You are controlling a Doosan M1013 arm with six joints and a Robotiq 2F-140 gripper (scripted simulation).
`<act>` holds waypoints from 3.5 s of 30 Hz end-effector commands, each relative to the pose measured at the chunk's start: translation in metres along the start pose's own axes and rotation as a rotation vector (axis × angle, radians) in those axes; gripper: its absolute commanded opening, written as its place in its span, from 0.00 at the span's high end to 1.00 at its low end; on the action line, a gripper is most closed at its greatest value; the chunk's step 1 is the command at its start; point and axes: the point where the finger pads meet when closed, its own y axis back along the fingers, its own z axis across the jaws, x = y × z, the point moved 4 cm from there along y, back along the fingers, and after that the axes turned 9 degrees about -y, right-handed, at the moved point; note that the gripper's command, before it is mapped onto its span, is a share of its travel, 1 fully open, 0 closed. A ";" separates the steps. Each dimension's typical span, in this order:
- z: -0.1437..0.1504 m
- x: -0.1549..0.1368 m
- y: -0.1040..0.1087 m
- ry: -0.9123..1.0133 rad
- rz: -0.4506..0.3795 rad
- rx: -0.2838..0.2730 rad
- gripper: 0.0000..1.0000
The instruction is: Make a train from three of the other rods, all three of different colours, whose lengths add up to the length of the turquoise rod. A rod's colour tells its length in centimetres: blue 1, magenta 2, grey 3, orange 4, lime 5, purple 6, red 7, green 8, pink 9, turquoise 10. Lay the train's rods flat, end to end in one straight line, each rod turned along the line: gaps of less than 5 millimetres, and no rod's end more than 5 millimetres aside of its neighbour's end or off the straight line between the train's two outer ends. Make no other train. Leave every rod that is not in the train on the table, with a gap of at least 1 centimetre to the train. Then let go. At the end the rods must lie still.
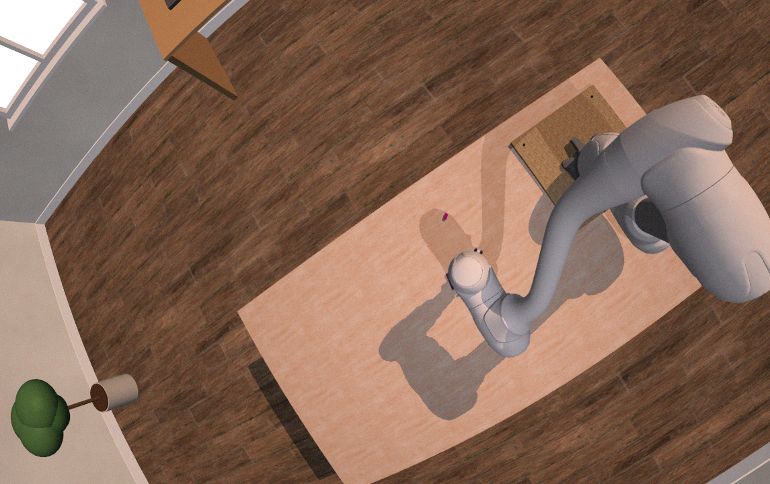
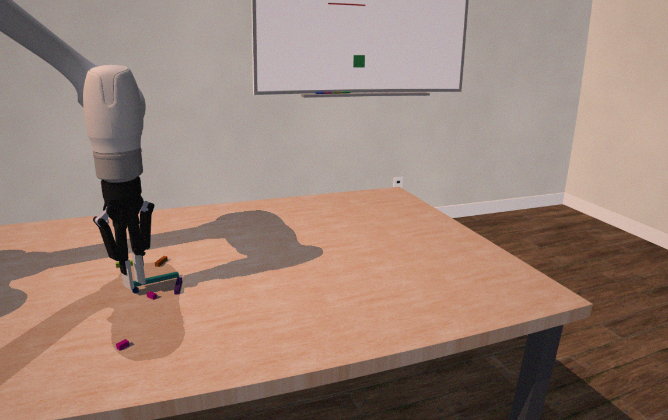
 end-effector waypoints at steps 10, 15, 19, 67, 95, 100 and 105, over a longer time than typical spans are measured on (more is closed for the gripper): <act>0.000 0.000 -0.004 0.000 0.000 0.000 0.85; 0.000 0.000 -0.007 0.000 0.000 0.000 0.85; 0.000 0.000 -0.011 0.000 0.000 0.000 0.85; 0.000 0.000 -0.017 0.000 0.000 0.000 0.85; 0.000 0.000 -0.017 0.000 0.000 0.000 0.97; 0.000 0.000 -0.017 0.000 0.000 0.000 0.97; 0.000 0.000 -0.015 0.000 0.000 0.000 0.97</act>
